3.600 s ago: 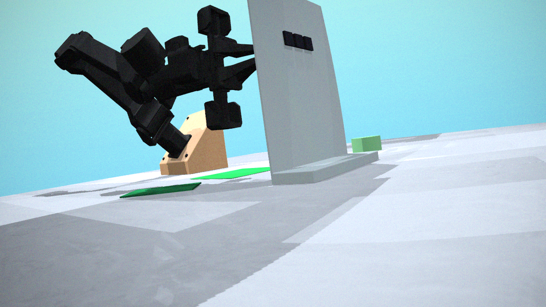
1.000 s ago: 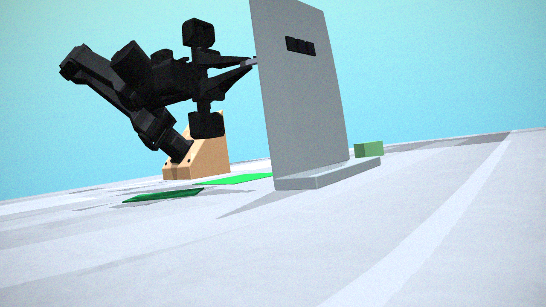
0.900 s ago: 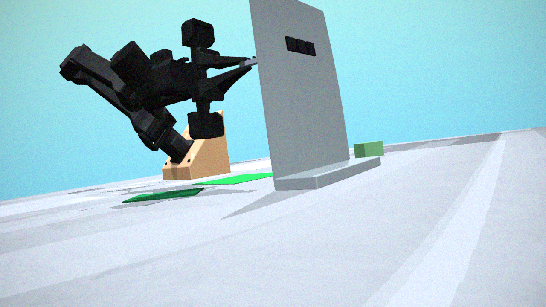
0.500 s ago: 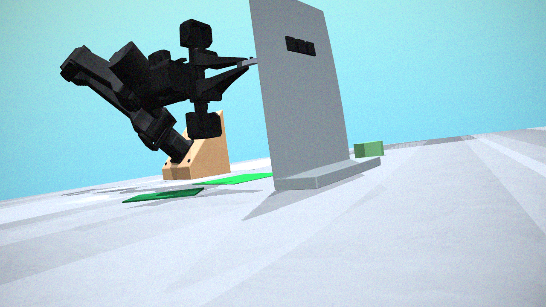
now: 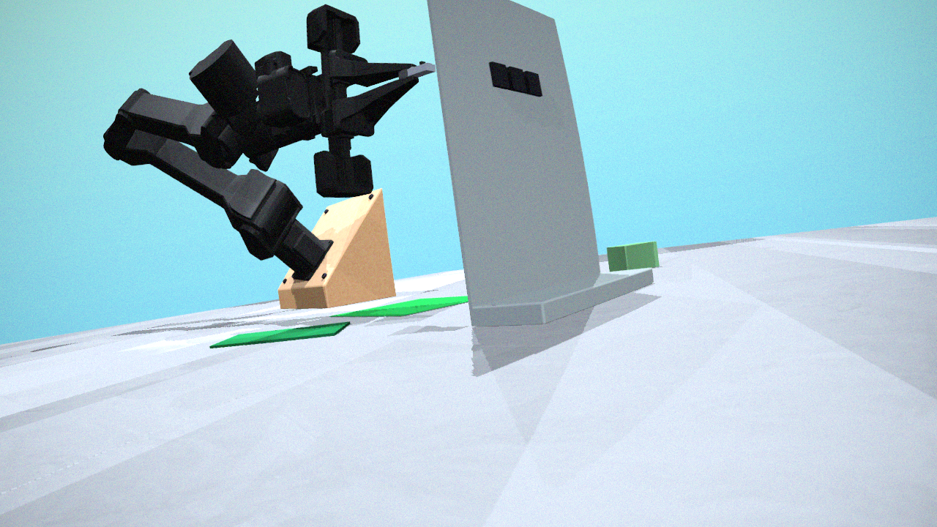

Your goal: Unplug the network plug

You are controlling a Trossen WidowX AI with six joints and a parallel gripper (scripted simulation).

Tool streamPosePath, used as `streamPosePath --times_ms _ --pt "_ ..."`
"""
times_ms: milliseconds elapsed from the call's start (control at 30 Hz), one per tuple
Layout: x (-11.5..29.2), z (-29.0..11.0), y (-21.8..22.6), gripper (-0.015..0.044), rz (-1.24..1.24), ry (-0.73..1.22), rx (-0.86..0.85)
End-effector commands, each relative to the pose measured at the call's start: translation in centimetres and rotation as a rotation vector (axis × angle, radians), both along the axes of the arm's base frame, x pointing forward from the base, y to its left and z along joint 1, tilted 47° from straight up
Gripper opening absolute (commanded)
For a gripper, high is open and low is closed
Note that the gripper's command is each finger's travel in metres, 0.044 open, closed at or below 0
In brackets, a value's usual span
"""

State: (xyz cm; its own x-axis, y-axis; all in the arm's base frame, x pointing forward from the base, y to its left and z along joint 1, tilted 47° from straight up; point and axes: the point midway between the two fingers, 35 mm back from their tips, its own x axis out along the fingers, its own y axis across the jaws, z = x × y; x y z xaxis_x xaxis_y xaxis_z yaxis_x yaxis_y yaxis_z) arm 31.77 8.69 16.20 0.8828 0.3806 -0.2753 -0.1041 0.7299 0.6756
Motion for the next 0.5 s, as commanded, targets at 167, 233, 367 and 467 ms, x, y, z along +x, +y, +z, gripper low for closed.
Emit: streamPosePath --times_ms 167,233,367,467 --pt "-1.3 1.2 1.4 0.0000 -0.004 0.000 0.004" --pt "-1.4 1.2 1.4 0.0000 -0.008 0.005 0.006" --pt "-1.2 -0.5 1.2 0.0000 -0.079 0.096 0.032" --pt "-1.2 -1.9 1.0 0.0000 -0.146 0.171 0.048"
